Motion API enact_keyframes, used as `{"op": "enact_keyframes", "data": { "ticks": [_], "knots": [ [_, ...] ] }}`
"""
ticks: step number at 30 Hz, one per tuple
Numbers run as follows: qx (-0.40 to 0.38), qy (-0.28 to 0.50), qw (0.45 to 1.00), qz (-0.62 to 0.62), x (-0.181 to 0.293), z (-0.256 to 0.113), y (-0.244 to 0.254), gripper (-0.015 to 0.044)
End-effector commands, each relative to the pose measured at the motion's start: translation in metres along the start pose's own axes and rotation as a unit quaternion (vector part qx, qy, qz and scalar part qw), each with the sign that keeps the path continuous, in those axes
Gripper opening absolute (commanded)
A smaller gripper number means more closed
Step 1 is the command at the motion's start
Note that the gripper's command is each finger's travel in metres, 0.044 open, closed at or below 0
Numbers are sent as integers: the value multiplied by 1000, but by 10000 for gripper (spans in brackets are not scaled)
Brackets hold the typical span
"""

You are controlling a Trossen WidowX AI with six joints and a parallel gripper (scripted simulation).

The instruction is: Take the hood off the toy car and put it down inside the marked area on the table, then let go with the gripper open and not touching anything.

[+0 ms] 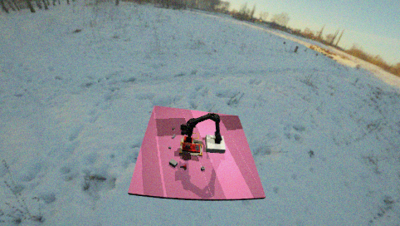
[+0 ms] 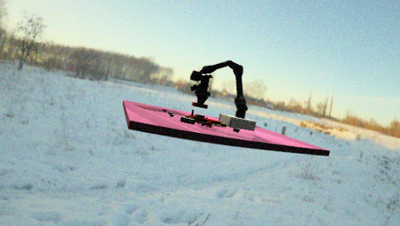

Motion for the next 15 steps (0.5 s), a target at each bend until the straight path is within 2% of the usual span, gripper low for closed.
{"op": "enact_keyframes", "data": {
  "ticks": [1,15],
  "knots": [
    [-2,0,1000,-2,5,-1,-17,0],
    [2,2,1000,-5,24,-3,-76,0]
  ]
}}
Point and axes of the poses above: the point midway between the two fingers, 35 mm back from their tips, its own z axis out along the fingers, its own y axis across the jaws, x = y × z, the point moved 5 cm from there along -z, back along the fingers, and after that the axes turned 15 degrees about -z, right-handed, at the moved point
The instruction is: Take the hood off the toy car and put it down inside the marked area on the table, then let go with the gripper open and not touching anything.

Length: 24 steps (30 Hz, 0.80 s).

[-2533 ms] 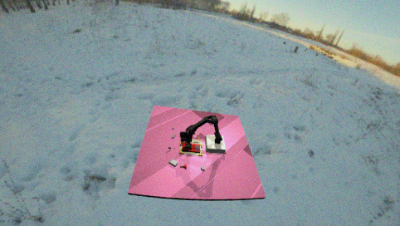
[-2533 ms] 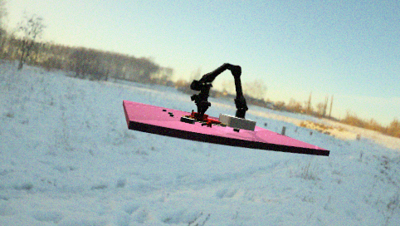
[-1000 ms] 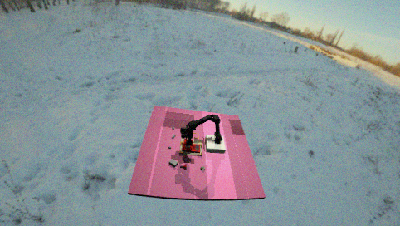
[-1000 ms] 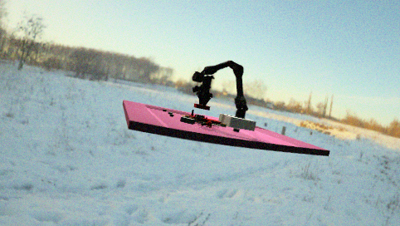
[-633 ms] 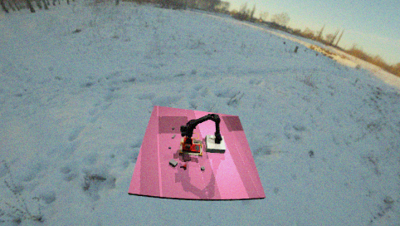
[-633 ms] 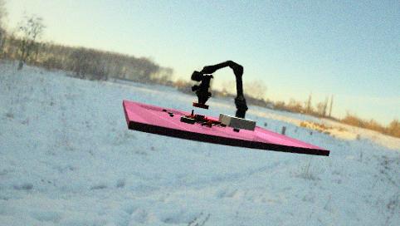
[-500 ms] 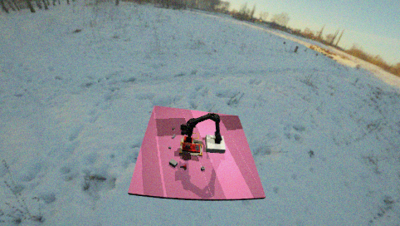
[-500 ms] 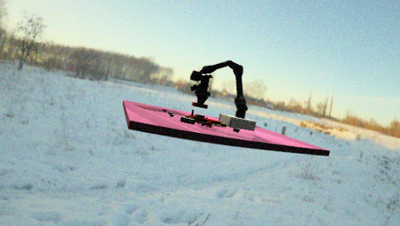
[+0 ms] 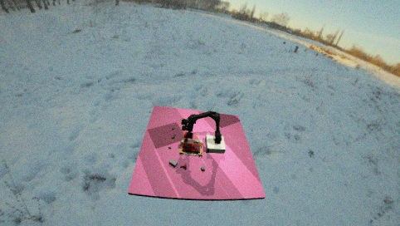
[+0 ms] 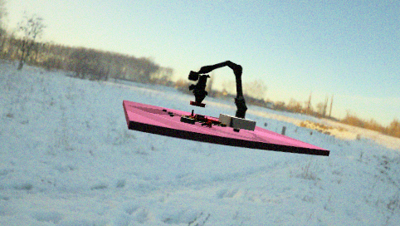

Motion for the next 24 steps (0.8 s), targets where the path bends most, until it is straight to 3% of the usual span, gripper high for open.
{"op": "enact_keyframes", "data": {
  "ticks": [1,24],
  "knots": [
    [-2,1,1000,-4,8,-1,-17,0],
    [3,5,1000,-9,60,-4,-97,0]
  ]
}}
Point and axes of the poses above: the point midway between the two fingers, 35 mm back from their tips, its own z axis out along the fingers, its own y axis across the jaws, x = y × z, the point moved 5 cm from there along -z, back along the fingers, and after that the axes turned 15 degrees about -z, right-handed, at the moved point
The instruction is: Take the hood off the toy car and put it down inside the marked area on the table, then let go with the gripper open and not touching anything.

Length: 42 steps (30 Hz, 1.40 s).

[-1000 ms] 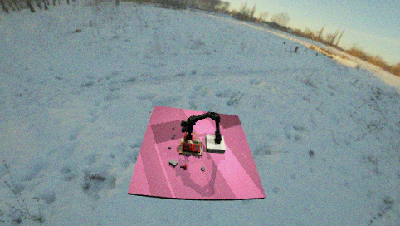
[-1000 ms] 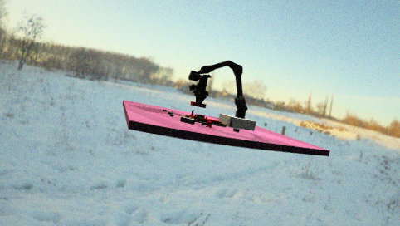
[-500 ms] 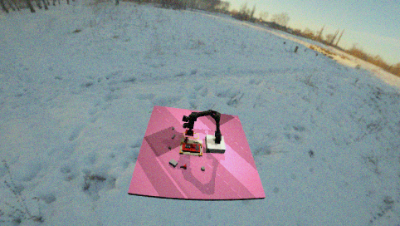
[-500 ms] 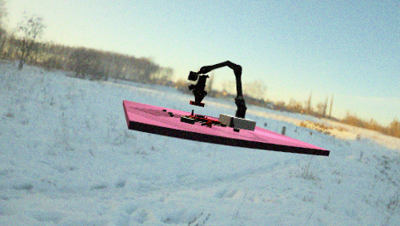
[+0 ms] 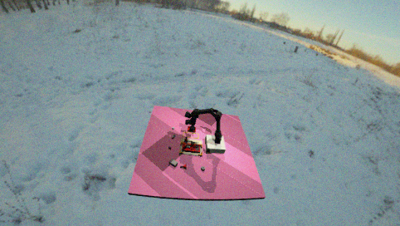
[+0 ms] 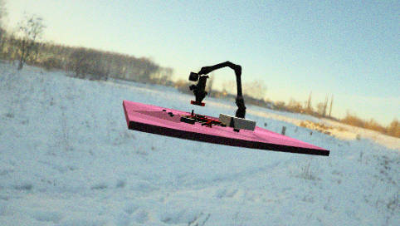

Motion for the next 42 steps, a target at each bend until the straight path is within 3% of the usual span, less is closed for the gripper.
{"op": "enact_keyframes", "data": {
  "ticks": [1,42],
  "knots": [
    [-2,1,1000,-4,9,0,-8,0],
    [-2,0,1000,-4,7,27,-10,0]
  ]
}}
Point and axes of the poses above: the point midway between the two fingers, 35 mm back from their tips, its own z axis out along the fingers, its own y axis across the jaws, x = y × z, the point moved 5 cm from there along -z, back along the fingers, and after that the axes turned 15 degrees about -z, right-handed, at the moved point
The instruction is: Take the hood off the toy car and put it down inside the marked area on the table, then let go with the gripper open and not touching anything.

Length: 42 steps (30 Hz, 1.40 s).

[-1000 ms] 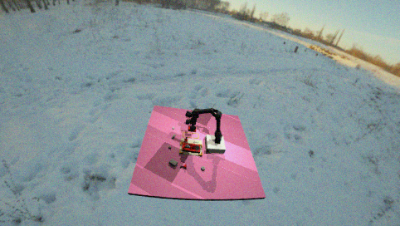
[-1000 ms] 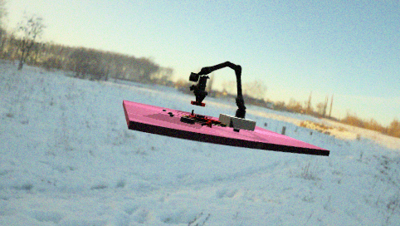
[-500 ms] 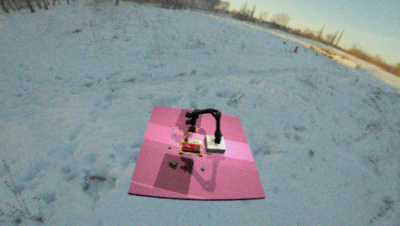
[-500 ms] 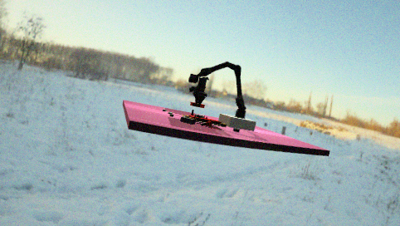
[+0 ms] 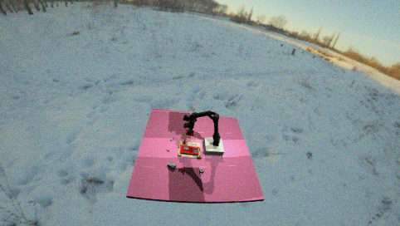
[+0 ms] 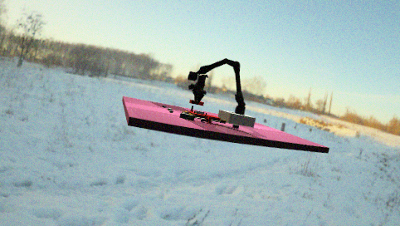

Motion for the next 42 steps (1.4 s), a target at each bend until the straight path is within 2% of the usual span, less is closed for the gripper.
{"op": "enact_keyframes", "data": {
  "ticks": [1,42],
  "knots": [
    [-2,1,1000,-3,1,5,1,0],
    [-2,1,1000,-3,1,35,1,0]
  ]
}}
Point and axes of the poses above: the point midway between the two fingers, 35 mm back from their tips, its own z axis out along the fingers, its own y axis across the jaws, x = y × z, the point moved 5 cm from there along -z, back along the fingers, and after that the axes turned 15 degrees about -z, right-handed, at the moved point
